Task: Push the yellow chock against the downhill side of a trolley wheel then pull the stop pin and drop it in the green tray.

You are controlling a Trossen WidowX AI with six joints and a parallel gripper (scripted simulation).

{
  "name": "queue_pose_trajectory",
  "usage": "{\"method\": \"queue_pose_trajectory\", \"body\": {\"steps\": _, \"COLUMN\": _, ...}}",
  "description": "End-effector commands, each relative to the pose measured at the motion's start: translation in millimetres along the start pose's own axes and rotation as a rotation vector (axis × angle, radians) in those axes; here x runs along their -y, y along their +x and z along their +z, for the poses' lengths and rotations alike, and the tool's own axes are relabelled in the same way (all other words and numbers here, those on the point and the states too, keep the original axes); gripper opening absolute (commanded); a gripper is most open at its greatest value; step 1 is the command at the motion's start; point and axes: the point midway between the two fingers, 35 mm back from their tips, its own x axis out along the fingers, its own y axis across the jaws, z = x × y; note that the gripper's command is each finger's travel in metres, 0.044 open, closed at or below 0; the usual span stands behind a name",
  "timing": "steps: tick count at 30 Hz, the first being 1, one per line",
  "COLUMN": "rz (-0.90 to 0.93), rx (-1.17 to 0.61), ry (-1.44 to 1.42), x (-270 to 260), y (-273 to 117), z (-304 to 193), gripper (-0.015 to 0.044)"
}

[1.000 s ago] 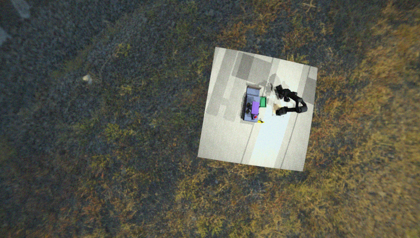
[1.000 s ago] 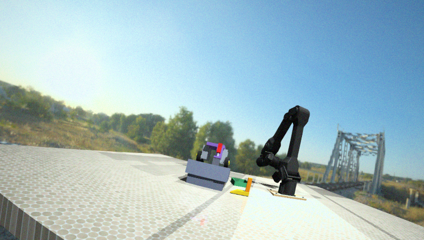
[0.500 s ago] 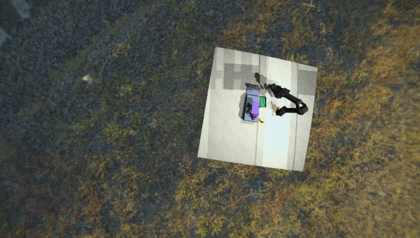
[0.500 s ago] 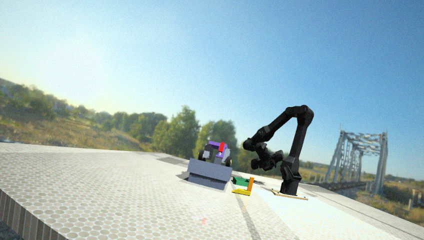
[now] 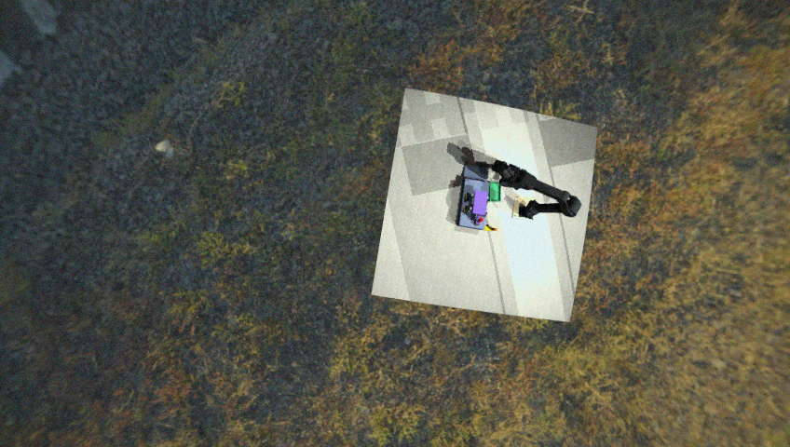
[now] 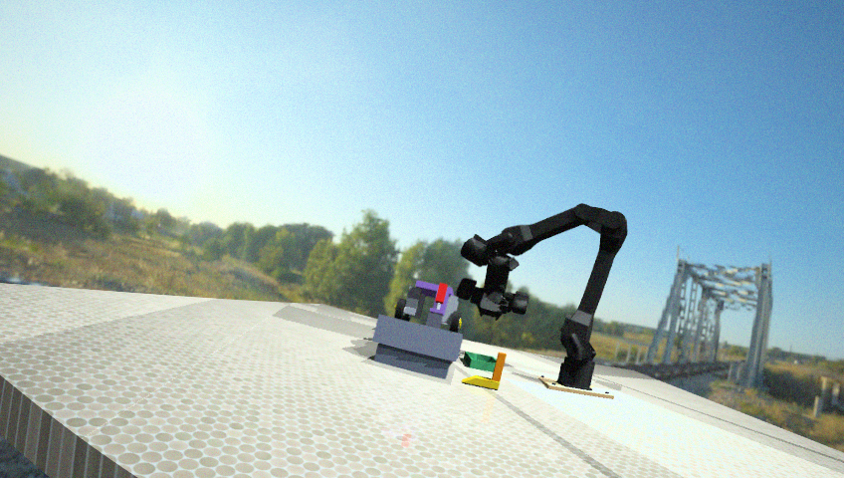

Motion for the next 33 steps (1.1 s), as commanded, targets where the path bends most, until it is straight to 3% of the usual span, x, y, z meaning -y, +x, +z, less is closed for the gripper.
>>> {"method": "queue_pose_trajectory", "body": {"steps": 1, "rz": -0.153, "rx": 0.062, "ry": 0.053, "x": 34, "y": -29, "z": 10, "gripper": 0.0190}}
{"method": "queue_pose_trajectory", "body": {"steps": 15, "rz": -0.533, "rx": 0.390, "ry": 0.150, "x": 117, "y": -148, "z": 77, "gripper": 0.0190}}
{"method": "queue_pose_trajectory", "body": {"steps": 23, "rz": -0.575, "rx": 0.554, "ry": 0.157, "x": 108, "y": -195, "z": 103, "gripper": 0.0190}}
{"method": "queue_pose_trajectory", "body": {"steps": 33, "rz": -0.495, "rx": 0.808, "ry": 0.085, "x": 64, "y": -264, "z": 155, "gripper": 0.0190}}
